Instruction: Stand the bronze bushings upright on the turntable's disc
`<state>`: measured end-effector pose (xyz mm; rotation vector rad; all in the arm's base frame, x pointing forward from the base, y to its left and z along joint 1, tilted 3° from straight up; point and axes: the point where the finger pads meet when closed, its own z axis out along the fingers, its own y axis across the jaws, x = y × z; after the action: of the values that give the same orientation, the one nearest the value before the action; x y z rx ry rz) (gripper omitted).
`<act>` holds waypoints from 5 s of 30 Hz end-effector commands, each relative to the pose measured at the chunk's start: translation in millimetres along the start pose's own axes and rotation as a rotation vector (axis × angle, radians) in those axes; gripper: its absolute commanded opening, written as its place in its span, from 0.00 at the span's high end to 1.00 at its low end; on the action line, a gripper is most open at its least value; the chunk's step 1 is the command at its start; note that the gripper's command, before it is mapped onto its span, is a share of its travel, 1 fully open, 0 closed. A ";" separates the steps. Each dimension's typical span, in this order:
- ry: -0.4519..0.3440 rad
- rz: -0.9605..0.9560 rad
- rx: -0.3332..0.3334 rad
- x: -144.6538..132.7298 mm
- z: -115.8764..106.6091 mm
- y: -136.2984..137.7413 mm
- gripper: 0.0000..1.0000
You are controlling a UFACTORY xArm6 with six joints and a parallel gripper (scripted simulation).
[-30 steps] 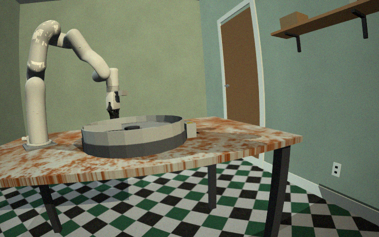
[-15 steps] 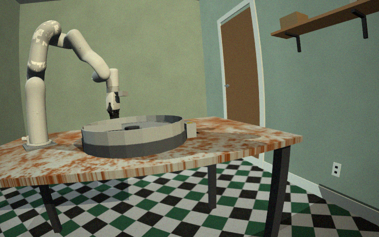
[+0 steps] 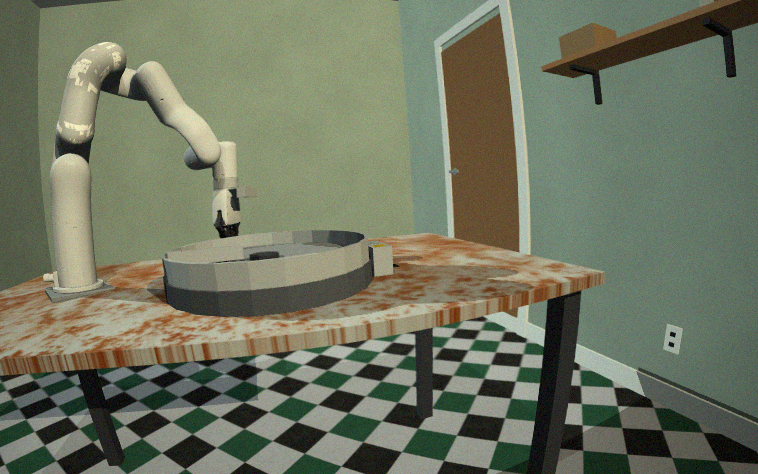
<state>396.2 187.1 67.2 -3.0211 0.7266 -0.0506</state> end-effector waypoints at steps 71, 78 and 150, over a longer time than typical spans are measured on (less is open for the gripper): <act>0.003 0.000 0.003 1.0 3.2 -1.3 1.00; 0.003 0.000 0.003 1.0 -10.7 -1.3 1.00; 0.003 0.000 0.003 96.1 -100.4 184.0 1.00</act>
<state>391.0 22.7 161.2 -3.0277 0.7365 -0.0533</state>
